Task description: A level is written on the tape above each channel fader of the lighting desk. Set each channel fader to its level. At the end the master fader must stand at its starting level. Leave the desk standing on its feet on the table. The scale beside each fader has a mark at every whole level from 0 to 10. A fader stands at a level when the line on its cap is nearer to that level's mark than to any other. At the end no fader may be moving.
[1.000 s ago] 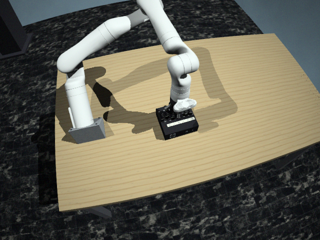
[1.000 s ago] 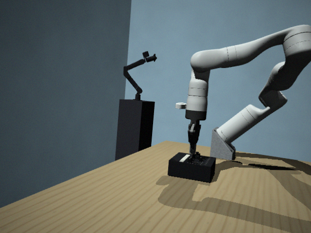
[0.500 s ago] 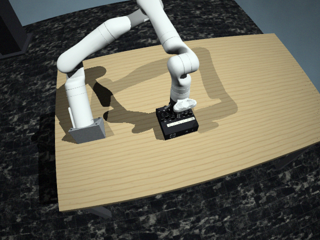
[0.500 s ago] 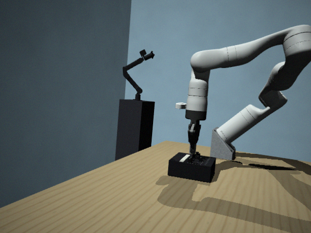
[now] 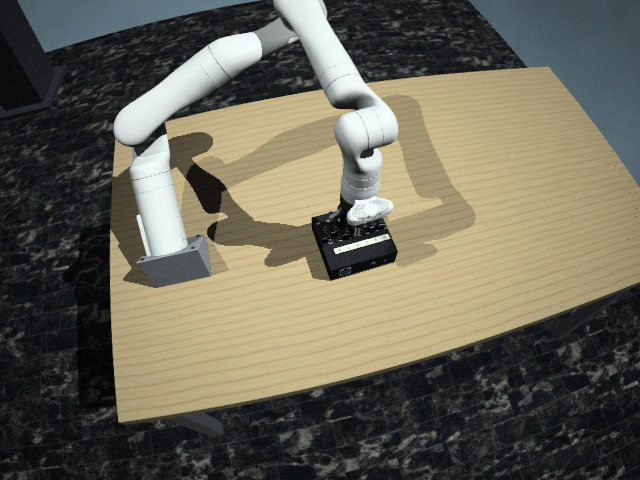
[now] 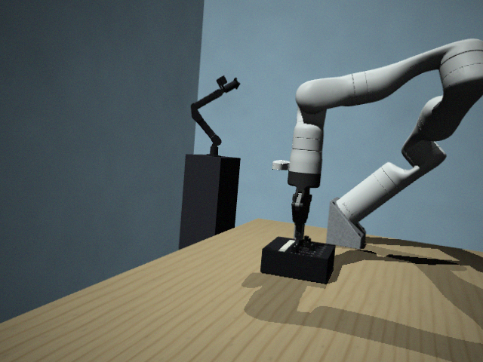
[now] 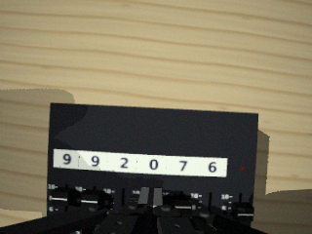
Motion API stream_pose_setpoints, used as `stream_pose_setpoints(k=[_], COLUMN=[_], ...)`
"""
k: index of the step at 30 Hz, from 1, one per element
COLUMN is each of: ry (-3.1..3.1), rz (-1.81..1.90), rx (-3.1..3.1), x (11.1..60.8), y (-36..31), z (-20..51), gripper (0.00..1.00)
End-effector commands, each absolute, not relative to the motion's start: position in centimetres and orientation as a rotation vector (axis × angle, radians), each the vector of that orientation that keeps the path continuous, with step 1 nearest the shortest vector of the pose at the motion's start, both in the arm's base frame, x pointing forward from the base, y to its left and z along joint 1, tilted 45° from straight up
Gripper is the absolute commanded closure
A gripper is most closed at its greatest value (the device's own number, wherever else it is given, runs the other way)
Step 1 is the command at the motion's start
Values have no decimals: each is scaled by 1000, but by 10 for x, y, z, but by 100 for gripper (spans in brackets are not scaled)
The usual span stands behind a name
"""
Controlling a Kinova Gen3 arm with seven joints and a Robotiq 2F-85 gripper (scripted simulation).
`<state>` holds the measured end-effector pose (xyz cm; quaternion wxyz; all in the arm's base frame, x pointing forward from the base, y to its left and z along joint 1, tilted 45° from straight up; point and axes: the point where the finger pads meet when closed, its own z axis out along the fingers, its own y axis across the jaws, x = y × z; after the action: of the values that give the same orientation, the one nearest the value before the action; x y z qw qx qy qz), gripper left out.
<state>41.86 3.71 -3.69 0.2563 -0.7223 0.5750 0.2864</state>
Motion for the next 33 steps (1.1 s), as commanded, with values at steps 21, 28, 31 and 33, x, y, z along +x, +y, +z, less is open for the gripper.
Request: stream_pose_setpoints(k=[21,28,31,33], ry=[1561,1561,1561,1561], rz=[777,777,777,777], rx=[-1960,-1960,-1960,-1960], x=[417,417,417,417], y=[43,43,43,43], z=[-43,-43,-43,-43], gripper=[100,100,100,100])
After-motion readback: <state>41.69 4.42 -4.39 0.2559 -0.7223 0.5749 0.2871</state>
